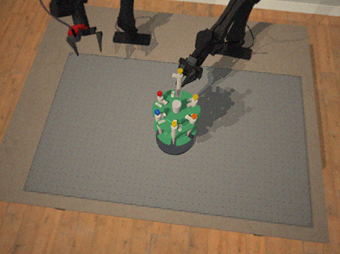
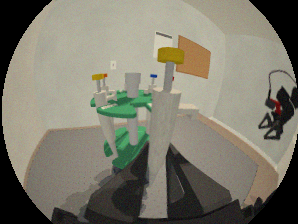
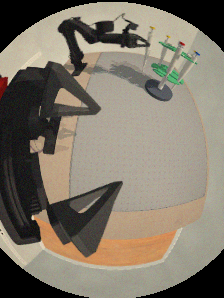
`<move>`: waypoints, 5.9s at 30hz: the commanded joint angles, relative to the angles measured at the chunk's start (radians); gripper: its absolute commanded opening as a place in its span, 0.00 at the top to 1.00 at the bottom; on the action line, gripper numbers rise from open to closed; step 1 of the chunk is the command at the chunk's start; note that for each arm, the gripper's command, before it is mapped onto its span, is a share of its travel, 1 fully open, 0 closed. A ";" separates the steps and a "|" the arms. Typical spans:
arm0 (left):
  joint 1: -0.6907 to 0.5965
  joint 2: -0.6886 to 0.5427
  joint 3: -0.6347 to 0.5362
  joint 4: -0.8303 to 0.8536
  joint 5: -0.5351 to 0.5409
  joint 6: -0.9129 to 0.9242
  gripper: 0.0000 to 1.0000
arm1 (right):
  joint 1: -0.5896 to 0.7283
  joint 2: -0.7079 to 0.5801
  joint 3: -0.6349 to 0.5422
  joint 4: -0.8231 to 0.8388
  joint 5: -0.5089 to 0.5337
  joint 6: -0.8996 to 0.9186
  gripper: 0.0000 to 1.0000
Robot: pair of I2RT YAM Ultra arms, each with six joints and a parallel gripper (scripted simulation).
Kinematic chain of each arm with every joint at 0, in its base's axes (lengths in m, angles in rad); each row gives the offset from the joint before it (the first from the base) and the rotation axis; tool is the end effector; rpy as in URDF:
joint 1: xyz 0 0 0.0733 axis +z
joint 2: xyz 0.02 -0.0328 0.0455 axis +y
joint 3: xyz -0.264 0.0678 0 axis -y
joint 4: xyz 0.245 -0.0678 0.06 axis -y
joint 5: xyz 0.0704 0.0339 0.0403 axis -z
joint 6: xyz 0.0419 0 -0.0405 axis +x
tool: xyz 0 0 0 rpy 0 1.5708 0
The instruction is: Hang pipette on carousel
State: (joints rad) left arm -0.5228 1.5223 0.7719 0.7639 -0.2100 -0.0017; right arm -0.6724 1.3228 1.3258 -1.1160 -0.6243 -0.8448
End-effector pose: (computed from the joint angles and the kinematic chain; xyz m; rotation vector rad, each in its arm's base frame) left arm 0.2984 -0.1606 0.2606 0.2400 1.5445 -0.2502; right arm 0.2084 -0.1332 0.3417 -0.3842 2.3622 0.1765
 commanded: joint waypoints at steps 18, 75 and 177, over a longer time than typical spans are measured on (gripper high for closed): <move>0.000 -0.007 0.014 0.037 -0.001 -0.003 0.88 | -0.009 -0.006 0.016 0.013 -0.023 -0.012 0.00; -0.008 -0.034 0.028 0.001 -0.007 -0.003 0.88 | -0.009 -0.006 0.016 0.013 -0.023 -0.012 0.00; 0.041 0.016 0.090 0.013 0.040 -0.005 0.88 | -0.009 -0.006 0.016 0.013 -0.023 -0.012 0.00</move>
State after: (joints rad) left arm -0.4889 1.5669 0.8257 0.7528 -0.1761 -0.0021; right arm -0.6724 1.3228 1.3258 -1.1160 -0.6243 -0.8448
